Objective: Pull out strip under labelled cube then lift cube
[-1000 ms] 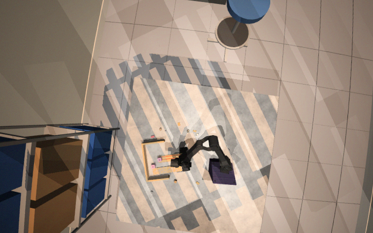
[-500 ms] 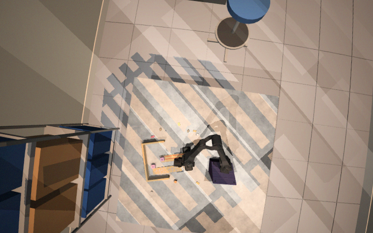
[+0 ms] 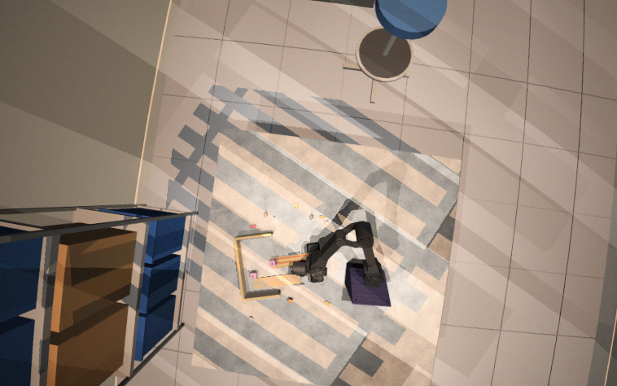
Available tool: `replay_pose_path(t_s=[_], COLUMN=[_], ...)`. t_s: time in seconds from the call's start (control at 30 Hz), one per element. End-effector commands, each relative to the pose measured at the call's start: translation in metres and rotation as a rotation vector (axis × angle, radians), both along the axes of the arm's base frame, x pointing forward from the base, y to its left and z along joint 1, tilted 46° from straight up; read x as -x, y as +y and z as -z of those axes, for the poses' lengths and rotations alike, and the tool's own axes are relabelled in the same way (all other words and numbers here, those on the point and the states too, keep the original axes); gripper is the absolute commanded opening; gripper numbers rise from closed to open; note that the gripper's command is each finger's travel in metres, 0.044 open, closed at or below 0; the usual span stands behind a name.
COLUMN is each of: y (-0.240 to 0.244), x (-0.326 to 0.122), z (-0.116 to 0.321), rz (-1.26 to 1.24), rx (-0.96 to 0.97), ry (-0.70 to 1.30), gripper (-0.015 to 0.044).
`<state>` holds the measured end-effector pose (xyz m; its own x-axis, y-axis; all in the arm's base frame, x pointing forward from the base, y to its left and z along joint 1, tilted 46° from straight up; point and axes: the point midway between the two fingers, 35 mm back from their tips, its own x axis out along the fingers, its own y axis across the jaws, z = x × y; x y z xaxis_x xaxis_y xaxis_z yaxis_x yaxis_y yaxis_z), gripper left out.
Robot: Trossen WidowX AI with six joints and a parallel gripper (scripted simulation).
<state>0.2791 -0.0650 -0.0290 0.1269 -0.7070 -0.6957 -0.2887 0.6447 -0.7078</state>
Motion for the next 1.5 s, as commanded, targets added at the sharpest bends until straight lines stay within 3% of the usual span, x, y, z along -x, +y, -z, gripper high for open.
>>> replay_pose_path(t_s=[0.0,1.47], y=[-0.006,-0.023], x=[0.012,0.07], z=[0.002,-0.006], rz=[0.009,0.009], rx=[0.006,0.007], ry=[0.02,0.024], gripper=[0.0,0.0])
